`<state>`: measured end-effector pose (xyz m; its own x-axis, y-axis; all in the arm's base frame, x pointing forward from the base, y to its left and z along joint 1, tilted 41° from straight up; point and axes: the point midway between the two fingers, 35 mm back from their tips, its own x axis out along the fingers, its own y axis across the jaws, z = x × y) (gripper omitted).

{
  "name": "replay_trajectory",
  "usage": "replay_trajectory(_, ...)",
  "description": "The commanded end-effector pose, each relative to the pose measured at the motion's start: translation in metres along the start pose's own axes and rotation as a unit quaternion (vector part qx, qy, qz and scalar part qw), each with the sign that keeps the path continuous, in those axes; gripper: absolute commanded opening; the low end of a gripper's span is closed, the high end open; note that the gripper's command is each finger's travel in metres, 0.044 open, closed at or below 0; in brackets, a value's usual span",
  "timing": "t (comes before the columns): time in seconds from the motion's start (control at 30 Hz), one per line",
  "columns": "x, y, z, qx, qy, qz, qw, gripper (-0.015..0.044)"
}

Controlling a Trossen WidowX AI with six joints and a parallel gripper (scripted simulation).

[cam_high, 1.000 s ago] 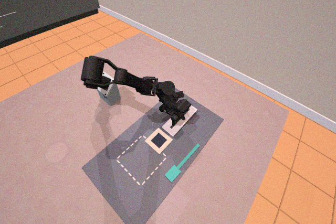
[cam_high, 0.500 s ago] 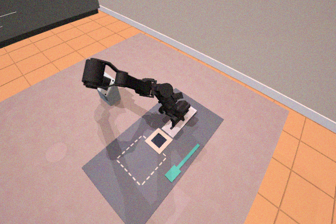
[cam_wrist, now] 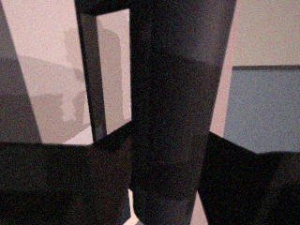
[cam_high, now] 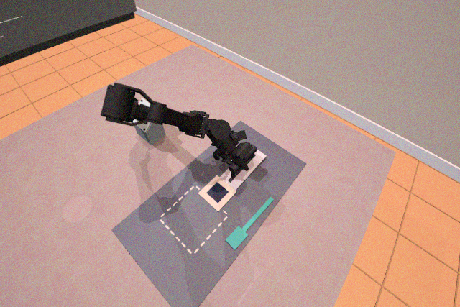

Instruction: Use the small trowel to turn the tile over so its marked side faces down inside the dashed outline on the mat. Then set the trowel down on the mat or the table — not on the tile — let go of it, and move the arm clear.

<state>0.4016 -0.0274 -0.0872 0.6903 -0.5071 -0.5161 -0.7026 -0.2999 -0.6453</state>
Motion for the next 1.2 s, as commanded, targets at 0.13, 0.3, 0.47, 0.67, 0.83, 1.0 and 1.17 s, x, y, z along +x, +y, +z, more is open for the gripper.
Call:
replay_trajectory(0.13,-0.001,-0.003,-0.015,0.004,0.003,-0.003,1.000,0.0000)
replay_trajectory(0.3,-0.002,-0.003,-0.019,0.003,0.004,-0.003,1.000,0.0000)
replay_trajectory(0.47,-0.005,-0.006,-0.014,-0.022,0.026,-0.003,0.999,0.0000)
replay_trajectory(0.67,-0.013,-0.016,-0.015,-0.035,0.037,-0.003,0.999,0.0000)
replay_trajectory(0.83,-0.020,-0.025,-0.020,-0.036,0.037,-0.003,0.999,0.0000)
replay_trajectory(1.0,-0.026,-0.032,-0.027,-0.036,0.037,-0.003,0.999,0.0000)
replay_trajectory(1.17,-0.031,-0.038,-0.035,-0.036,0.037,-0.003,0.999,0.0000)
